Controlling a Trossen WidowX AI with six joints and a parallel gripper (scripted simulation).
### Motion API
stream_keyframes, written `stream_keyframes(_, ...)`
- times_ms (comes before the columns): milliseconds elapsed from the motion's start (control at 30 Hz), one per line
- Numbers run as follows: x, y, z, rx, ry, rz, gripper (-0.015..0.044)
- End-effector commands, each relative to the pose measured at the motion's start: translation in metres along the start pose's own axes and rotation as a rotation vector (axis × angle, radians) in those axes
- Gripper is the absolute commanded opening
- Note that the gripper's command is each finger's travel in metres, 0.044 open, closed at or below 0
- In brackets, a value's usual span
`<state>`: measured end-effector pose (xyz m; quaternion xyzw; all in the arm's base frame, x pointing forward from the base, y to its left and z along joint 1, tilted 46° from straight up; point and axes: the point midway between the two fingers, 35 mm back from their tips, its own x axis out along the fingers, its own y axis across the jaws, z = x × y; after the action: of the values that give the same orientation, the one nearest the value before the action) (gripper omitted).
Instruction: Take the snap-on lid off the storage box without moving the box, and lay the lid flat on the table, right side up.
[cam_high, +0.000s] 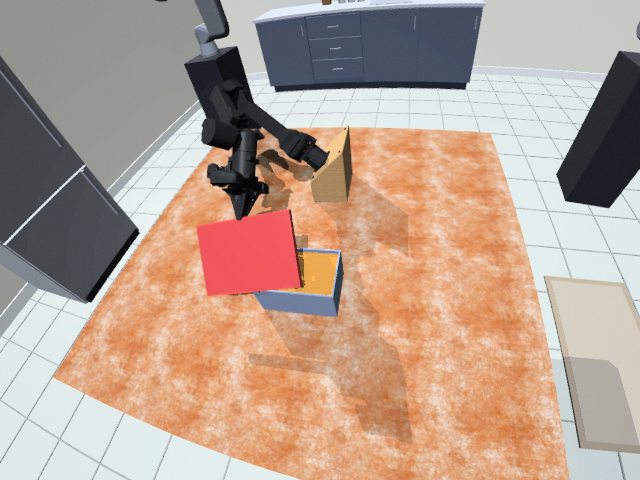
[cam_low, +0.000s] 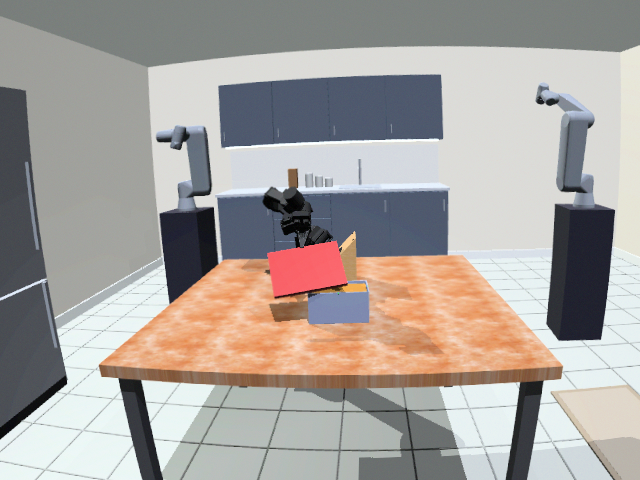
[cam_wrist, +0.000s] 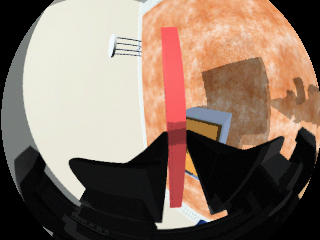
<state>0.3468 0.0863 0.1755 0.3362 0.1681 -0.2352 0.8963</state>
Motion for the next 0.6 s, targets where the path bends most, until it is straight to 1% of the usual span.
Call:
stream_keyframes(0,-0.003,0.005,0.01,0.005,0.004,0.017,0.0)
stream_keyframes(567,-0.005,0.003,0.044,0.004,0.003,0.017,0.0)
